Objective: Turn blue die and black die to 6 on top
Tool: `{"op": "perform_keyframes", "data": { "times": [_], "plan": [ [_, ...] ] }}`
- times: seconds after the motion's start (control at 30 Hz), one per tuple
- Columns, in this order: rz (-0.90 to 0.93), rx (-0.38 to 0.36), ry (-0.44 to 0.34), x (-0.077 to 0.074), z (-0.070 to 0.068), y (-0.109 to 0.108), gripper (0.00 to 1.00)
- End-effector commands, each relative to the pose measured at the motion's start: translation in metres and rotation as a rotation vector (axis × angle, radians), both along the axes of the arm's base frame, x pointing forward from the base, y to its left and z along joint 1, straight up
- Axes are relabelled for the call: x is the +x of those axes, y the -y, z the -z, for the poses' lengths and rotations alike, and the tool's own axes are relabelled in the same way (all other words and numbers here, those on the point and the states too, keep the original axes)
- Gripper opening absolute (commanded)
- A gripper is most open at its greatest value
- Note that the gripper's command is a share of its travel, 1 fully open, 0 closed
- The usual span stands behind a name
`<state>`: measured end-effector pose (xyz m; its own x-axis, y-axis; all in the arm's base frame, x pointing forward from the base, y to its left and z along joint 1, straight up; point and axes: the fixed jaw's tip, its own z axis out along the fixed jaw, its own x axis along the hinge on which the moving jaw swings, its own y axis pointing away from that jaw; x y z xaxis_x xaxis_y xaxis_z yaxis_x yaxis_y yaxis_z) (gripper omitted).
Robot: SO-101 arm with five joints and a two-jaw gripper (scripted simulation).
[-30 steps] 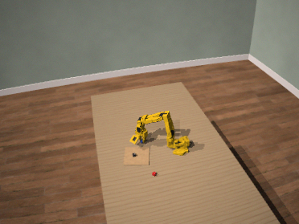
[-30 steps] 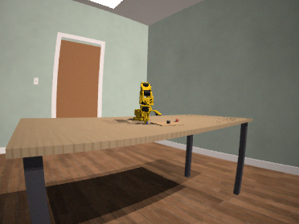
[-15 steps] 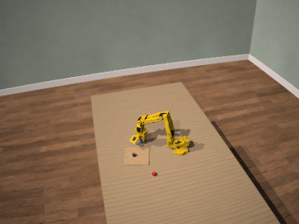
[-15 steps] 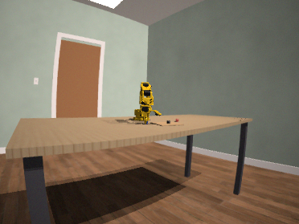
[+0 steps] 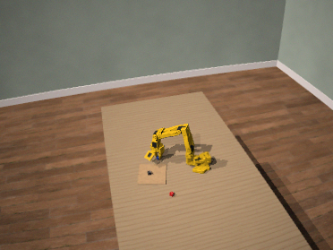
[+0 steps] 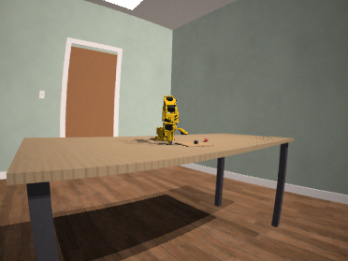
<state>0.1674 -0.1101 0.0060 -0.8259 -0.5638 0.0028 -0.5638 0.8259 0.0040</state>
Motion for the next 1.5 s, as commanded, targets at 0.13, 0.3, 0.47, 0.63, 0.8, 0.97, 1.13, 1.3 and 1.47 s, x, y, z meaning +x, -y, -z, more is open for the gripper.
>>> {"op": "perform_keyframes", "data": {
  "times": [0.13,0.3,0.47,0.63,0.8,0.97,1.13,1.3,1.47],
  "plan": [
    [-0.001,-0.018,0.028,0.005,-0.010,0.005,0.00],
    [-0.001,-0.018,0.028,0.005,-0.021,0.005,0.00],
    [-0.001,-0.018,0.028,0.005,-0.030,0.005,0.00],
    [-0.001,-0.018,0.028,0.004,-0.044,0.004,0.00],
    [-0.001,-0.018,0.028,0.003,-0.053,0.003,0.00],
    [-0.001,-0.018,0.028,0.003,-0.055,0.003,0.00],
    [-0.001,-0.018,0.028,0.003,-0.055,0.003,0.00],
    [-0.001,-0.018,0.028,0.003,-0.055,0.003,0.00],
    [-0.001,-0.018,0.028,0.003,-0.055,0.003,0.00]
  ]
}}
